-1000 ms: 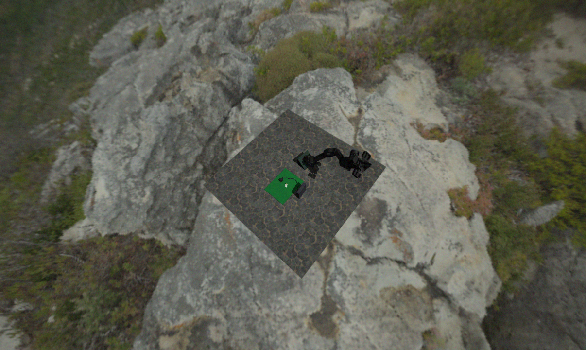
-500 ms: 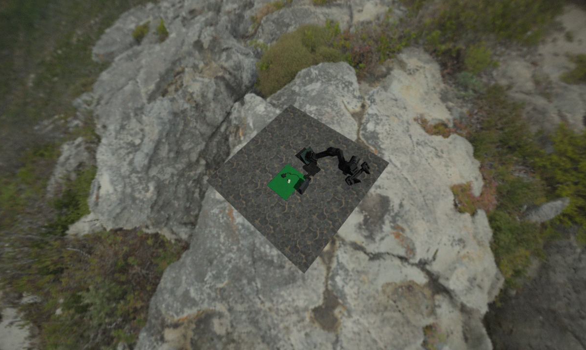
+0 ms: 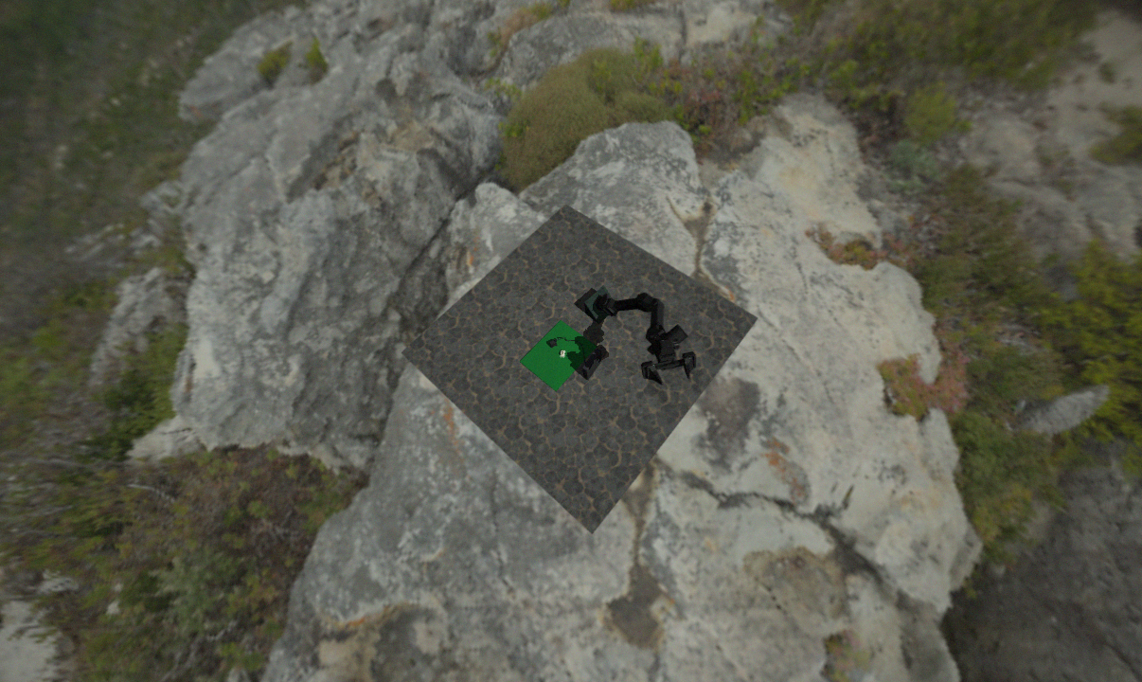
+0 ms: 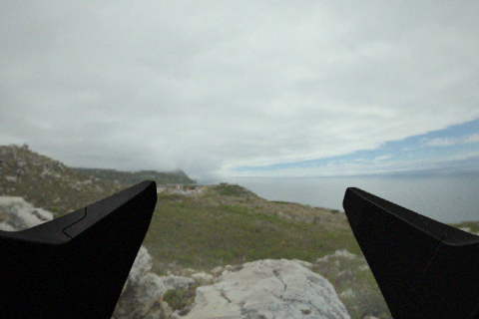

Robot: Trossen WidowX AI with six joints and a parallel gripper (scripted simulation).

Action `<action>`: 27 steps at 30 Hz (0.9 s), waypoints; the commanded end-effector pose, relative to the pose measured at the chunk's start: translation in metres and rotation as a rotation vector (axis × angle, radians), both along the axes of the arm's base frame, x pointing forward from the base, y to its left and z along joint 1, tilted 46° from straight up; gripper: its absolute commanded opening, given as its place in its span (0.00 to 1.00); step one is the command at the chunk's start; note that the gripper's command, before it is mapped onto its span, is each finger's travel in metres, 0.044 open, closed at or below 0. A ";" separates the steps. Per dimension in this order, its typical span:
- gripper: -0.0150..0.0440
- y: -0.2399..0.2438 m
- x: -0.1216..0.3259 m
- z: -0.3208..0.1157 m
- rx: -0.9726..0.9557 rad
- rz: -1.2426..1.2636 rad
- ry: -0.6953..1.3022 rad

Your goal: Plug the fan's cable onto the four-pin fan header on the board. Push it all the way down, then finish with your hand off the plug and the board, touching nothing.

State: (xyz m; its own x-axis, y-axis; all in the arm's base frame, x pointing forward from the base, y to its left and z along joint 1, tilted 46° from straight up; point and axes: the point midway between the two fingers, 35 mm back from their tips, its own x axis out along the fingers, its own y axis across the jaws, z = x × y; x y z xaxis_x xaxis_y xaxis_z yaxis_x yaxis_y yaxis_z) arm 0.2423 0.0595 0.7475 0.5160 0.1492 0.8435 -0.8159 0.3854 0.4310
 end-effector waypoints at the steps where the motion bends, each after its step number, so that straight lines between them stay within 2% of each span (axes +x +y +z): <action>1: 1.00 0.001 0.066 -0.039 -0.124 -0.108 0.169; 8: 1.00 -0.012 0.150 -0.113 -0.306 -0.231 0.442; 14: 1.00 -0.035 0.204 -0.185 -0.450 -0.295 0.673; 21: 1.00 -0.070 0.246 -0.278 -0.609 -0.315 0.946; 27: 1.00 -0.104 0.261 -0.364 -0.738 -0.275 1.185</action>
